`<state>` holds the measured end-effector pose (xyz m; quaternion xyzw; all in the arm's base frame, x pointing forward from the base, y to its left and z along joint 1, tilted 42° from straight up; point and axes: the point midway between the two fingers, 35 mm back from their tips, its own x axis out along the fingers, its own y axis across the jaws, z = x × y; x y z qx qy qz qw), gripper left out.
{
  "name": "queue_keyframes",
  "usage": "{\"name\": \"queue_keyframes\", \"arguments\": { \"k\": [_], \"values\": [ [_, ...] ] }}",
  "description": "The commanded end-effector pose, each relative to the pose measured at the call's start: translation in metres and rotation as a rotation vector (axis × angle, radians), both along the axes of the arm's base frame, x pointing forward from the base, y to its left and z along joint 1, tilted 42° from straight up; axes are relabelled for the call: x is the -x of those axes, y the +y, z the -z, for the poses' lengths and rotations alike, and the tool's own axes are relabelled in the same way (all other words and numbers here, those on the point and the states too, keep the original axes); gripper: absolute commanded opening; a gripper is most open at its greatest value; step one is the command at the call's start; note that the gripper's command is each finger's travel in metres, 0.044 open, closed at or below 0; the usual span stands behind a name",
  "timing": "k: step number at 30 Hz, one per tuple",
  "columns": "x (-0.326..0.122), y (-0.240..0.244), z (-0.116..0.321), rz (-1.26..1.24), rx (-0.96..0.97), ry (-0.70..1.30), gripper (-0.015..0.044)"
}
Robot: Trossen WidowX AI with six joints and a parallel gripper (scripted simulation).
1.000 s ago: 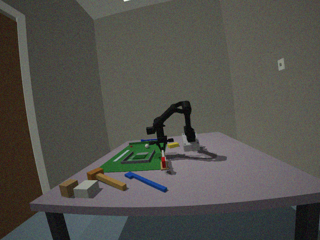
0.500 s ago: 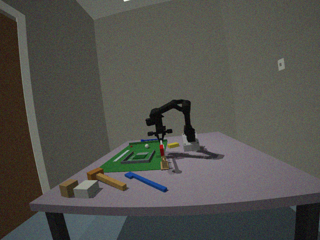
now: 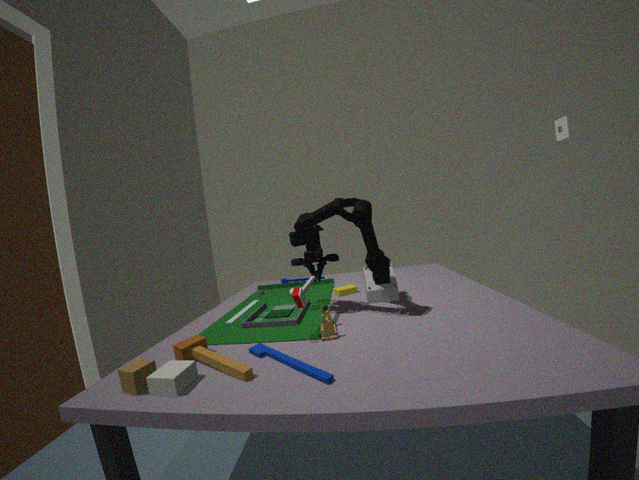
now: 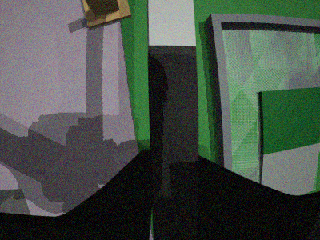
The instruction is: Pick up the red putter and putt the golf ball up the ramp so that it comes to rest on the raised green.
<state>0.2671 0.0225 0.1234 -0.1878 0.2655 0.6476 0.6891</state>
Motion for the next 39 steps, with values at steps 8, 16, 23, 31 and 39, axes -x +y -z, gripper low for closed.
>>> {"name": "queue_keyframes", "arguments": {
  "k": [8, 16, 23, 31, 39],
  "values": [
    [-0.019, -0.067, 0.04, 0.249, 0.062, 0.246, 0.0],
    [-0.02, -0.115, 0.073, 0.424, 0.093, 0.425, 0.0],
    [-0.014, -0.155, 0.103, 0.575, 0.114, 0.584, 0.0],
    [0.005, -0.2, 0.141, 0.746, 0.129, 0.769, 0.0],
    [0.03, -0.238, 0.179, 0.913, 0.137, 0.953, 0.0]
  ]
}}
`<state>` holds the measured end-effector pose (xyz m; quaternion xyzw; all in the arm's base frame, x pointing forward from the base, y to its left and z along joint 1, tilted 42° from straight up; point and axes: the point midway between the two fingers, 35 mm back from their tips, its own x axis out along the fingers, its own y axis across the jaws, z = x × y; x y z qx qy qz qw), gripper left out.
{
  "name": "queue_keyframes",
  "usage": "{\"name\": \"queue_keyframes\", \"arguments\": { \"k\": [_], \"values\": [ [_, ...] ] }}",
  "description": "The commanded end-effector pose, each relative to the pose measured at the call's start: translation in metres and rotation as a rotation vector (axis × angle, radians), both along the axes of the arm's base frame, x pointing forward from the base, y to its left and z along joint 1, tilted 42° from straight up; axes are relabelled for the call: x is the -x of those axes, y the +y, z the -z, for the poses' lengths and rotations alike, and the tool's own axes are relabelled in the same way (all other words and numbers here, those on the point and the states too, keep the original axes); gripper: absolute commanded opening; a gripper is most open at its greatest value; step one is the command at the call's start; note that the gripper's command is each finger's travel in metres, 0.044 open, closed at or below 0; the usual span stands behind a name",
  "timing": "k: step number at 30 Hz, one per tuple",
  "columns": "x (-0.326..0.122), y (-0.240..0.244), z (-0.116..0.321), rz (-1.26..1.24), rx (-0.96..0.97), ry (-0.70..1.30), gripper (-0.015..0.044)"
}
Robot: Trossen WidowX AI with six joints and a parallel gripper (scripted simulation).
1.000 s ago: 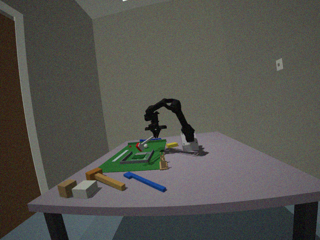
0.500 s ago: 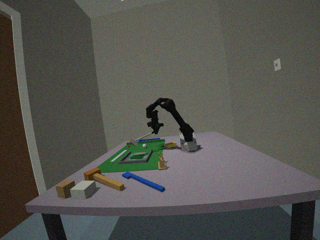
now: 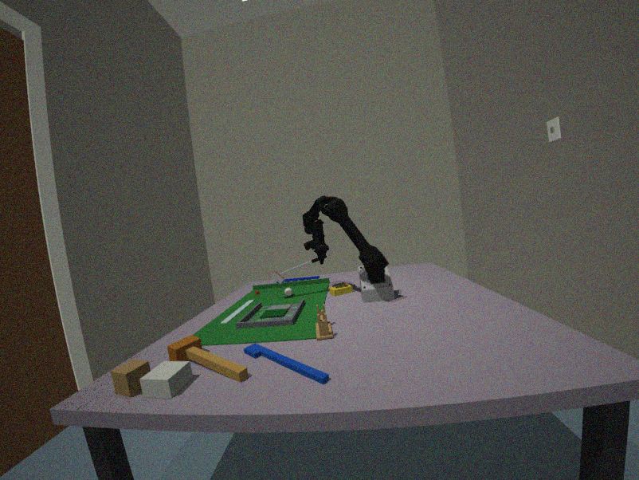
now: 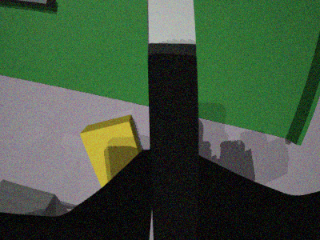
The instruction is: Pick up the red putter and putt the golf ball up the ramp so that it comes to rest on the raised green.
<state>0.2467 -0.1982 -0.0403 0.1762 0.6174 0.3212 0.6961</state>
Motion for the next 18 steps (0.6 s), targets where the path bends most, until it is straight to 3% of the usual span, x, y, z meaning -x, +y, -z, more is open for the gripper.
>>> {"name": "queue_keyframes", "arguments": {
  "k": [1, 6, 18],
  "values": [
    [0.012, -0.022, 0.02, 0.099, 0.012, 0.089, 0.0],
    [0.025, -0.038, 0.041, 0.191, 0.017, 0.18, 0.0],
    [0.025, -0.027, 0.056, 0.195, 0.017, 0.183, 0.0]
  ]
}}
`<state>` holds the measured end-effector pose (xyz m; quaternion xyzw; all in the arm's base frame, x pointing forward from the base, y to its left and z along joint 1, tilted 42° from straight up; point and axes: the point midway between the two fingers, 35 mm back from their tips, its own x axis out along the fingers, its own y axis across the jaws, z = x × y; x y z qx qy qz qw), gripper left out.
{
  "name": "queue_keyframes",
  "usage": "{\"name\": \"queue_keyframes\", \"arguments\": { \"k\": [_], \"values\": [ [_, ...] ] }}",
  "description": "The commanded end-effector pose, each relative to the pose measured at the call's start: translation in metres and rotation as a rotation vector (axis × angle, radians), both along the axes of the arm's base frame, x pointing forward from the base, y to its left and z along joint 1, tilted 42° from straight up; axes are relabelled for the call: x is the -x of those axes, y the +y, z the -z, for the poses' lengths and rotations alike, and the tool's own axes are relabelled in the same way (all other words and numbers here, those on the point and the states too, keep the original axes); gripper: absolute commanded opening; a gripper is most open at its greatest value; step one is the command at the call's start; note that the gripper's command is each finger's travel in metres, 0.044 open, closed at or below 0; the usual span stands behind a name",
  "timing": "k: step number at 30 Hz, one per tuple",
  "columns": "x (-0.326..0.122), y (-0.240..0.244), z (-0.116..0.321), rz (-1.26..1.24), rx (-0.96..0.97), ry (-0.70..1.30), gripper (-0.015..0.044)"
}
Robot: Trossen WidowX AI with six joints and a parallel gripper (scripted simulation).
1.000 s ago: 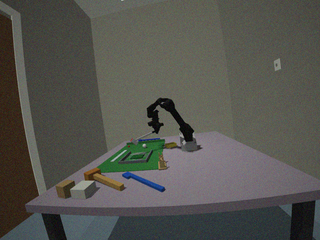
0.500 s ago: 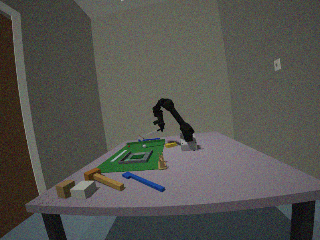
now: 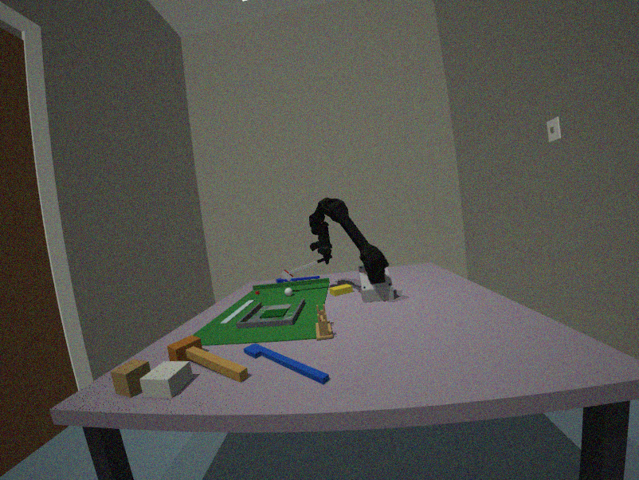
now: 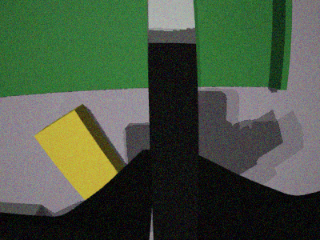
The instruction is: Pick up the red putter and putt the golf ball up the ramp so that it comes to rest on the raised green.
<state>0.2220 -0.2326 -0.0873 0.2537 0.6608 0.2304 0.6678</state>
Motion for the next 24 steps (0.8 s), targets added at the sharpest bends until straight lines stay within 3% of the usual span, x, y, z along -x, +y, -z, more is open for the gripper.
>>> {"name": "queue_keyframes", "arguments": {
  "k": [1, 24],
  "values": [
    [0.0, 0.01, 0.012, 0.006, -0.006, 0.005, 0.0],
    [-0.001, 0.037, 0.042, 0.006, -0.007, 0.004, 0.0]
  ]
}}
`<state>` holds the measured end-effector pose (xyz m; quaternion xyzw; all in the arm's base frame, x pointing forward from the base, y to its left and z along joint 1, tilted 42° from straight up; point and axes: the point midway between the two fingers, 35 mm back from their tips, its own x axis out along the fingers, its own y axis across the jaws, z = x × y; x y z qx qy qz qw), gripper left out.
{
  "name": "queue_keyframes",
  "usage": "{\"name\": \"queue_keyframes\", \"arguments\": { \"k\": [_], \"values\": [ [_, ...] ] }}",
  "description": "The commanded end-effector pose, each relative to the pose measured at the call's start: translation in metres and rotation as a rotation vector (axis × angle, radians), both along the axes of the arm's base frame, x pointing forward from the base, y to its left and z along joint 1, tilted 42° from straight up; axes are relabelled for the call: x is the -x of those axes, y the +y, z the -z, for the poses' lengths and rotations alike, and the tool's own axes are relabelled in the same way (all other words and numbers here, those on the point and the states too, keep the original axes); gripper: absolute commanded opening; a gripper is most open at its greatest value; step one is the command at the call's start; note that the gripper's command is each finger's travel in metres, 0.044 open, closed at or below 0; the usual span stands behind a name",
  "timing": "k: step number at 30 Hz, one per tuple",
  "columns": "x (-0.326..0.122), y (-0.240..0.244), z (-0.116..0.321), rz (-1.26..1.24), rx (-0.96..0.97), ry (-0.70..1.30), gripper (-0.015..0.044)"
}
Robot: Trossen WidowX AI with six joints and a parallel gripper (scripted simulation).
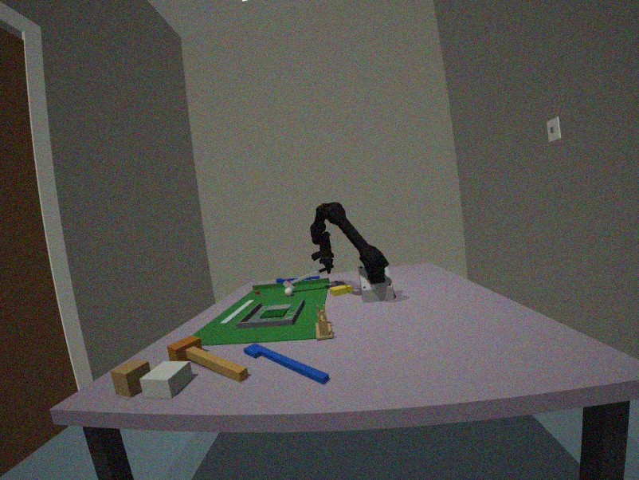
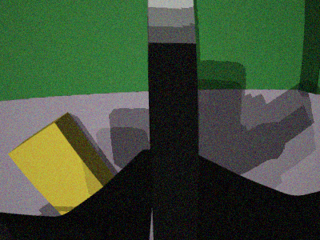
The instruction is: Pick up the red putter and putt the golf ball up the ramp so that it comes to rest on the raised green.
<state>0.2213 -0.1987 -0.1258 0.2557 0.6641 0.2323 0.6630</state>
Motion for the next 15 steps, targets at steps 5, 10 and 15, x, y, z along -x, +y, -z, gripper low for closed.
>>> {"name": "queue_keyframes", "arguments": {
  "k": [5, 10, 15],
  "values": [
    [-0.0016, 0.0075, 0.0087, 0.01, -0.001, -0.007, 0.0],
    [-0.0003, 0.0058, 0.0066, 0.0, 0.0, -0.001, 0.0],
    [-0.0003, 0.0058, 0.0066, 0.0, 0.0, -0.001, 0.0]
  ]
}}
